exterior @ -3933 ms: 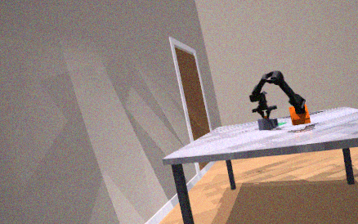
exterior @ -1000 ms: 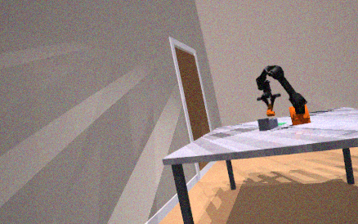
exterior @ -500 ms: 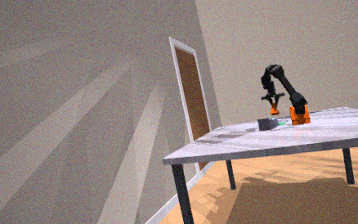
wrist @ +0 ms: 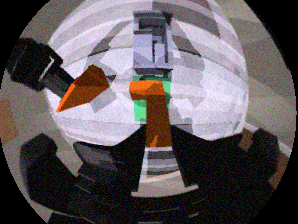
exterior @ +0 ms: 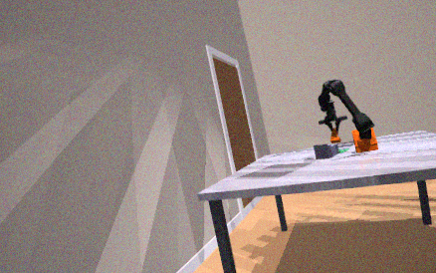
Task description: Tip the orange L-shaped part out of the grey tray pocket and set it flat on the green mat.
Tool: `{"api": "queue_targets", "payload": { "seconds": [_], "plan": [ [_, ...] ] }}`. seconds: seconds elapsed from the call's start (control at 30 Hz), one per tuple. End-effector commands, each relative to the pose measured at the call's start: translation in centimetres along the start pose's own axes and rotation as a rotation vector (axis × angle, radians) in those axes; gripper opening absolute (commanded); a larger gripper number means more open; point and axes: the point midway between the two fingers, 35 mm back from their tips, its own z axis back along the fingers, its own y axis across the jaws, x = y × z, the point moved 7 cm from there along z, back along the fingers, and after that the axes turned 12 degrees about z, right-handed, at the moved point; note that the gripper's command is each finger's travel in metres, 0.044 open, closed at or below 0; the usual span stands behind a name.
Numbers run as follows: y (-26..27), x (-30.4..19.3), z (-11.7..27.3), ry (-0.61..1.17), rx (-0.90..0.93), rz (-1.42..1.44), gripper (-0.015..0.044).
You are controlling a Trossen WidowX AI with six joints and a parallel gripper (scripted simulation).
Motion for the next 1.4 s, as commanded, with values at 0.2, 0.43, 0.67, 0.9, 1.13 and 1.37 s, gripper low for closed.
{"api": "queue_targets", "payload": {
  "seconds": [0.2,0.43,0.67,0.9,1.13,1.37],
  "plan": [
    [0.0,0.0,-1.6,-0.006,-0.002,-0.005,0.0],
    [0.0,0.0,-2.7,-0.006,-0.003,-0.005,0.0],
    [0.0,0.0,-3.8,-0.006,-0.003,-0.004,0.0],
    [0.0,0.1,-4.9,-0.007,-0.003,-0.004,0.0],
    [0.0,0.1,-6.1,-0.007,-0.003,-0.004,0.0],
    [0.0,0.1,-6.3,-0.007,-0.003,-0.004,0.0]
  ]
}}
